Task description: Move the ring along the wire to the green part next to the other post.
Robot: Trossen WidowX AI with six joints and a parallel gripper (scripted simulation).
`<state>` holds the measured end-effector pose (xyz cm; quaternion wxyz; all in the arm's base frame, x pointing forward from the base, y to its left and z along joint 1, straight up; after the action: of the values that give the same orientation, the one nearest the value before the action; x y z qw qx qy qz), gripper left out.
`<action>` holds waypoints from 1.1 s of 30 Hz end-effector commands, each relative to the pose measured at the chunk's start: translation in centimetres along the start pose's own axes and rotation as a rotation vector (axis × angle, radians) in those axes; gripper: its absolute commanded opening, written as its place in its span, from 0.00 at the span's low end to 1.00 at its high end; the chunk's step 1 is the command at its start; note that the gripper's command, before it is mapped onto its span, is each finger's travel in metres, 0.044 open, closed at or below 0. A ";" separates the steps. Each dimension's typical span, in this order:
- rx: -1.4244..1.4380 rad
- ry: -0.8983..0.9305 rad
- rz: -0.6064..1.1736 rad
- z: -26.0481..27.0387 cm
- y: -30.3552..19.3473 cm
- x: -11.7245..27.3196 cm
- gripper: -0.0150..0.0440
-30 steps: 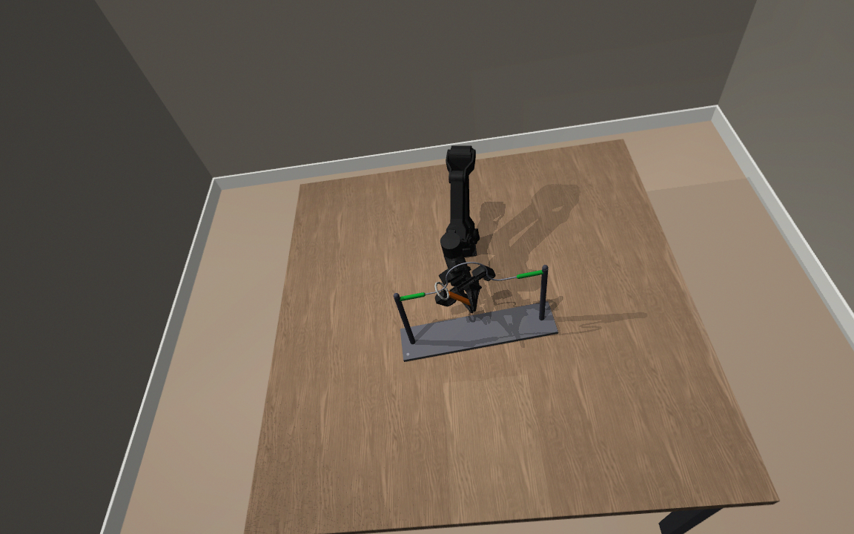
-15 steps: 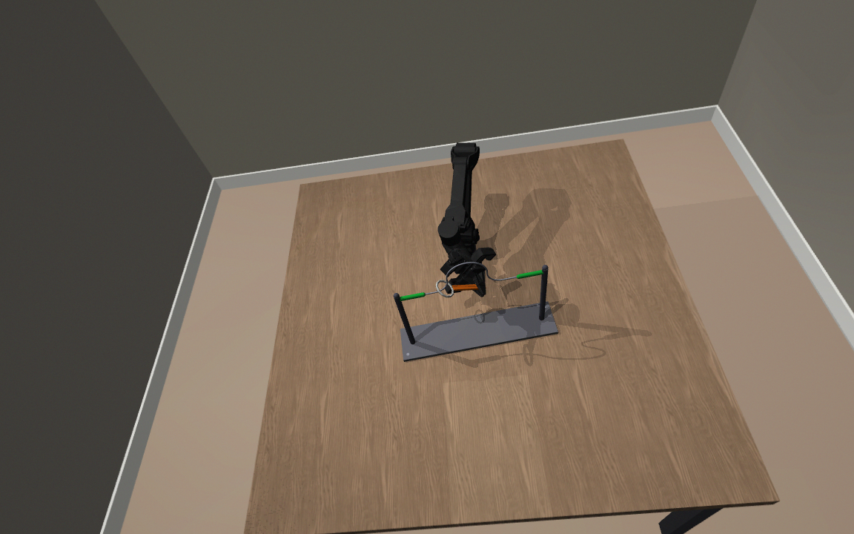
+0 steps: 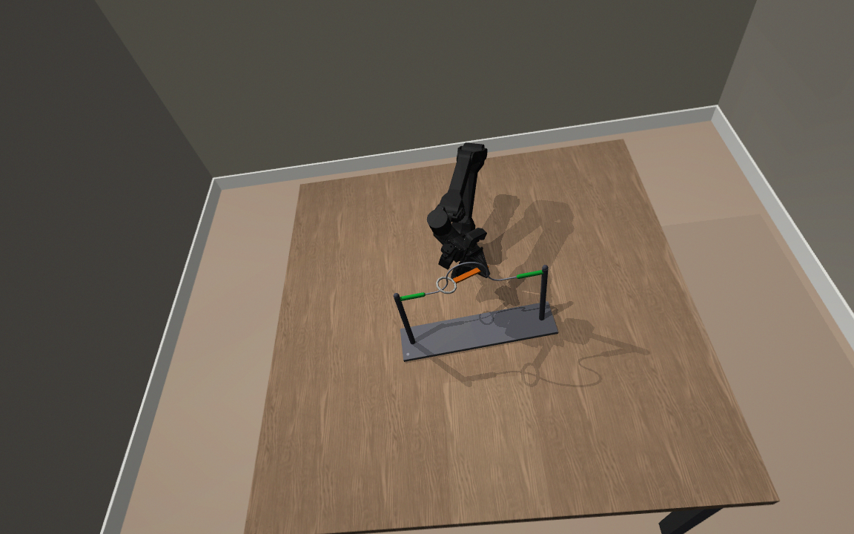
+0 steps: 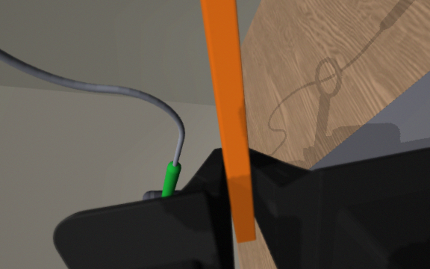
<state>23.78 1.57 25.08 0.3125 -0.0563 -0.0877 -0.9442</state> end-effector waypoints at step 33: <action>-0.091 0.042 0.033 4.6 -0.1 0.7 0.00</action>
<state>23.29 2.23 29.56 0.3298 -0.0487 -0.0145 -0.9427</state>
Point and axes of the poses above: the point midway between the two fingers, 35 mm back from their tips, its own x axis back along the fingers, its own z axis across the jaws, y = z × x, the point moved 3 cm from there along x, back along the fingers, and after that the axes turned 11 degrees about -x, right-handed, at the moved point
